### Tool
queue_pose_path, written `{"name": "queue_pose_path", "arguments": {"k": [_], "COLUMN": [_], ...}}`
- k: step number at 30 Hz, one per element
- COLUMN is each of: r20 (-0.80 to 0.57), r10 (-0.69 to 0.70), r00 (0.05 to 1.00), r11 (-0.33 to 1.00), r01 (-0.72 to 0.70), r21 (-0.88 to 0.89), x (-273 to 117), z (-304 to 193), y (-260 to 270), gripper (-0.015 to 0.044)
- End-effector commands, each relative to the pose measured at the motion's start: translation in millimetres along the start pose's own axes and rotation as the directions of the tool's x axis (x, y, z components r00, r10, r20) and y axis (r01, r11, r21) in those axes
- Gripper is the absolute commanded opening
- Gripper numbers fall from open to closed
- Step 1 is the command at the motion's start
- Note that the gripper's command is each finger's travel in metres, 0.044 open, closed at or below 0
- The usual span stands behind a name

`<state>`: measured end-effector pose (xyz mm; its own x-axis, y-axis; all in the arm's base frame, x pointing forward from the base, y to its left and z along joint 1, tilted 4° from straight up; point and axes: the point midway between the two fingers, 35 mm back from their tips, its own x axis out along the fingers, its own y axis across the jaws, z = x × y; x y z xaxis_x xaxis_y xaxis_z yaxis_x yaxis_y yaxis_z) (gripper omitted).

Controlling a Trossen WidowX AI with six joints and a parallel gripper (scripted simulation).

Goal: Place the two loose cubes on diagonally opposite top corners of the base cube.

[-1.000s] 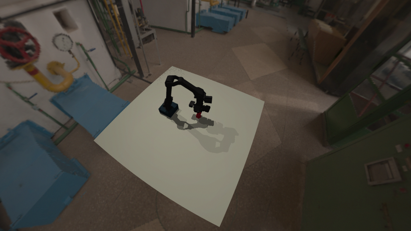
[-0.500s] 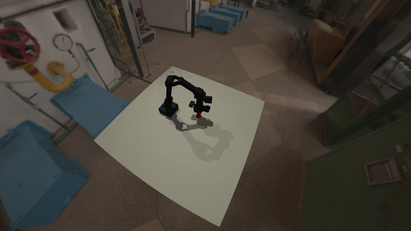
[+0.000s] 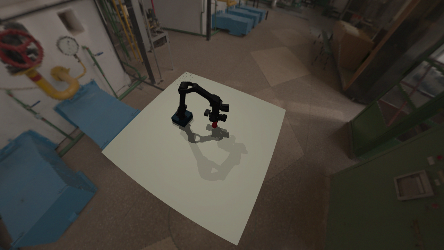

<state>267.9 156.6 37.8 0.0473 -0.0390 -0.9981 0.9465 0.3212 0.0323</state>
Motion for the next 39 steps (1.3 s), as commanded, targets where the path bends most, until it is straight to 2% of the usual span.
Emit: {"name": "queue_pose_path", "arguments": {"k": [1,5,9,39], "r20": [0.005,0.005,0.005,0.0], "r10": [-0.004,-0.004,-0.004,0.0], "r00": [1.0,1.0,1.0,1.0], "r11": [1.0,1.0,1.0,1.0], "r01": [0.004,0.004,0.004,0.0], "r21": [0.005,0.005,0.005,0.0], "x": [2,2,2,-25], "z": [1,1,1,0], "y": [-1,-1,-1,0], "gripper": [0.0105,0.0105,0.0205,0.0205]}}
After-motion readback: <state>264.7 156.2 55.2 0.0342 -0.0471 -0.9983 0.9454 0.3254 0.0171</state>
